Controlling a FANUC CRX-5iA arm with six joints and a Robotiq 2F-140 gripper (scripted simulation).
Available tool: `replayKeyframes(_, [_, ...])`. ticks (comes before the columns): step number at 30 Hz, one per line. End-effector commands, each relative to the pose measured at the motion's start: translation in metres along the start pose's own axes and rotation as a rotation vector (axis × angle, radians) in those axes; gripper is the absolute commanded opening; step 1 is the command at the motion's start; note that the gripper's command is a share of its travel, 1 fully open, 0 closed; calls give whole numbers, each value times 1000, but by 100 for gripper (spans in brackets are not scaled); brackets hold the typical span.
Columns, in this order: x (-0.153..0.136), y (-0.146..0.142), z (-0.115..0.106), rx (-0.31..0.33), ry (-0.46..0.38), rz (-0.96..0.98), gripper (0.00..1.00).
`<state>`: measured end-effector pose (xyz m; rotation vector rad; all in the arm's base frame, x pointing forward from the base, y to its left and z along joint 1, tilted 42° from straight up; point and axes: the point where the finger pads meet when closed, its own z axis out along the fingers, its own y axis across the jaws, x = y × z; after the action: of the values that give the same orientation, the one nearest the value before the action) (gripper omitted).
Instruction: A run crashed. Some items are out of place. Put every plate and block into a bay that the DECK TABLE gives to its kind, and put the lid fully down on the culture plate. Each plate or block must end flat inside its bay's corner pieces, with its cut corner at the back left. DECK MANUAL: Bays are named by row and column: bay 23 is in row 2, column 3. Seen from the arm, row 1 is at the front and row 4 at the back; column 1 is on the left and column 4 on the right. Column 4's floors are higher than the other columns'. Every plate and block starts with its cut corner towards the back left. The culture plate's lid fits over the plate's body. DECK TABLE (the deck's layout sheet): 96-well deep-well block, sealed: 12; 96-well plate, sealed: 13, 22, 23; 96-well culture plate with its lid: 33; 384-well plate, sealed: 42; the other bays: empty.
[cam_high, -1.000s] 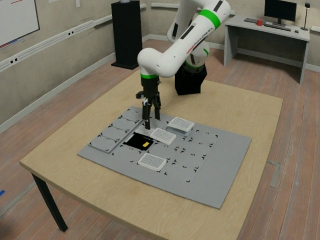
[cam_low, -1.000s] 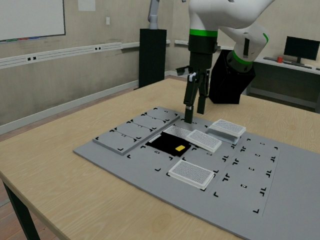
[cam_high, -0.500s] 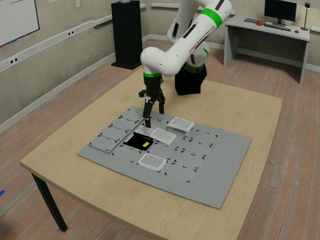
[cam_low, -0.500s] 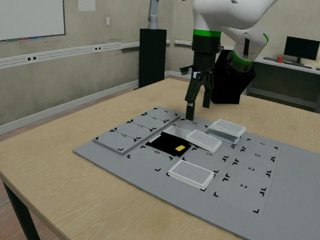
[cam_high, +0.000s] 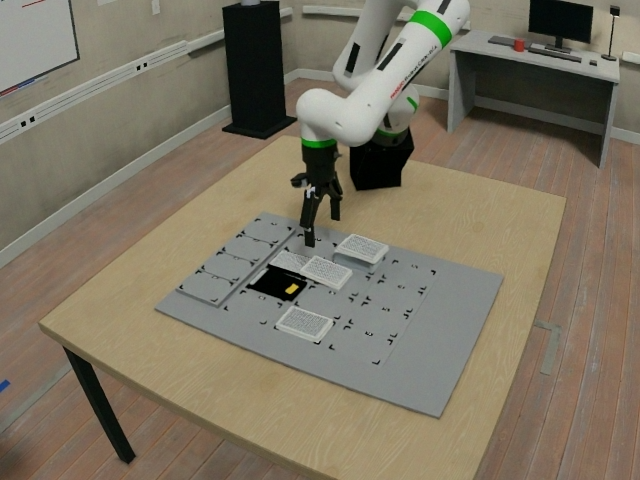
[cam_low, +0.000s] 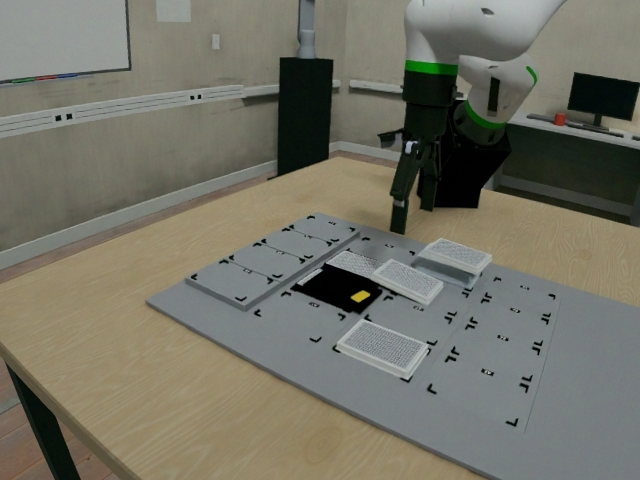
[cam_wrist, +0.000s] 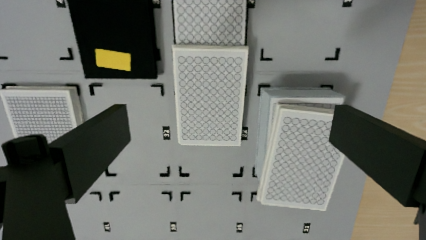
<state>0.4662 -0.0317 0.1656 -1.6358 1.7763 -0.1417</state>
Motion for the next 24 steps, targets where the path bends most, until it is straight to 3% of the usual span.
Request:
replayKeyframes(1, [-3,11,0,2,1,0,100])
replayKeyframes(24, [-21,85,1,1,1,0,100])
